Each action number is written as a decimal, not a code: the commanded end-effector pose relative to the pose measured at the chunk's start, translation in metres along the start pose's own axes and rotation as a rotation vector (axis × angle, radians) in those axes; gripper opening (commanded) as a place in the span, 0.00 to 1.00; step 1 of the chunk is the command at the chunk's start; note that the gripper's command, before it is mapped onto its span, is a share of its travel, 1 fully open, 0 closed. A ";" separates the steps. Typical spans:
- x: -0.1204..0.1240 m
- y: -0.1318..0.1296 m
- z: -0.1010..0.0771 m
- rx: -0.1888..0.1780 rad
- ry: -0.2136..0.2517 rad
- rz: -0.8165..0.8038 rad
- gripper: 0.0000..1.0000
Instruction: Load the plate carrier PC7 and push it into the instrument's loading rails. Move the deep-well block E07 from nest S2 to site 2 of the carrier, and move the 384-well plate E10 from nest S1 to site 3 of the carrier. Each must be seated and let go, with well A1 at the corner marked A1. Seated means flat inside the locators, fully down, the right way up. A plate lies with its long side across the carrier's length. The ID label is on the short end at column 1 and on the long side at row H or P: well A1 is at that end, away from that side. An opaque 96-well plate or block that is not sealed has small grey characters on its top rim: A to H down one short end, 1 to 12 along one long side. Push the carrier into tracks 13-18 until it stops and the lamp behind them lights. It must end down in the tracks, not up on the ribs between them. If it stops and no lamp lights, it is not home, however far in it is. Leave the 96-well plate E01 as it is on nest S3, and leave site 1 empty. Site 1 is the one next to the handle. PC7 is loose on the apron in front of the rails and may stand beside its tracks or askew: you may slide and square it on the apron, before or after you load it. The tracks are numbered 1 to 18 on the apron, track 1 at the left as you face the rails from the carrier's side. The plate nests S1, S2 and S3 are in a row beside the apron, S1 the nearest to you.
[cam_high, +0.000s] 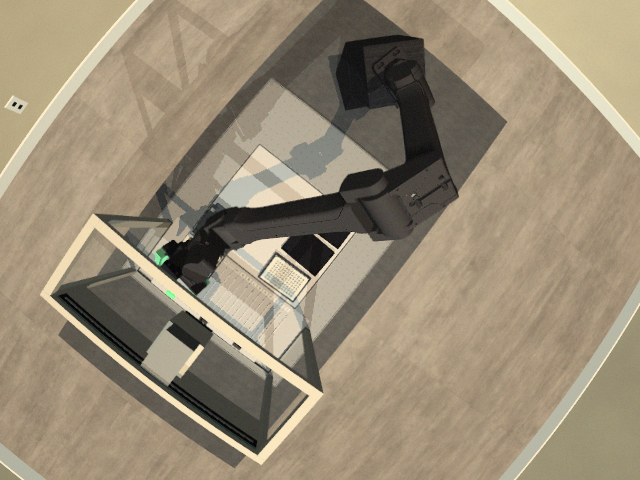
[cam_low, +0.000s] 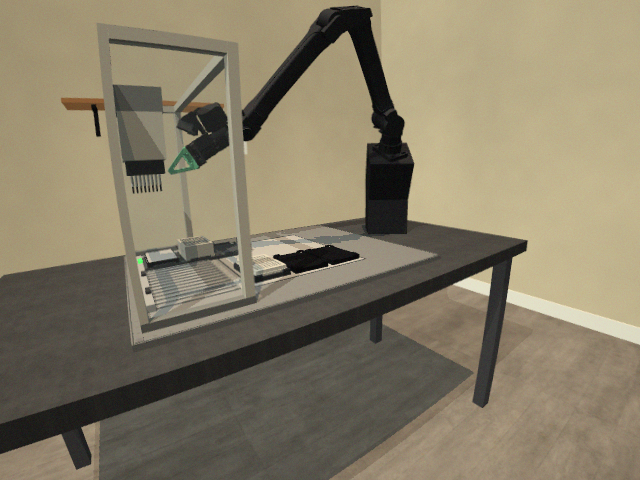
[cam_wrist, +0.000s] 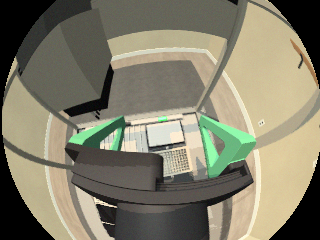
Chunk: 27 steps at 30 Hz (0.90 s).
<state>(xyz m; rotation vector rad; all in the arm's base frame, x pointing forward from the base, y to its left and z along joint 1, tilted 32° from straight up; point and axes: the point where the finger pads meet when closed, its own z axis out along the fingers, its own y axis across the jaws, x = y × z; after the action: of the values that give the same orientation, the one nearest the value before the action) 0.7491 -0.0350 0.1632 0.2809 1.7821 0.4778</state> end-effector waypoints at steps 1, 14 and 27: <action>-0.033 0.005 0.001 -0.012 -0.056 -0.008 1.00; -0.033 0.005 0.001 -0.012 -0.056 -0.008 1.00; -0.033 -0.005 -0.023 -0.005 -0.075 0.002 1.00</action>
<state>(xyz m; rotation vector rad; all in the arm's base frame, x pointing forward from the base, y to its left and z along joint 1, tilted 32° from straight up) 0.7464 -0.0380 0.1637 0.2783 1.7677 0.4759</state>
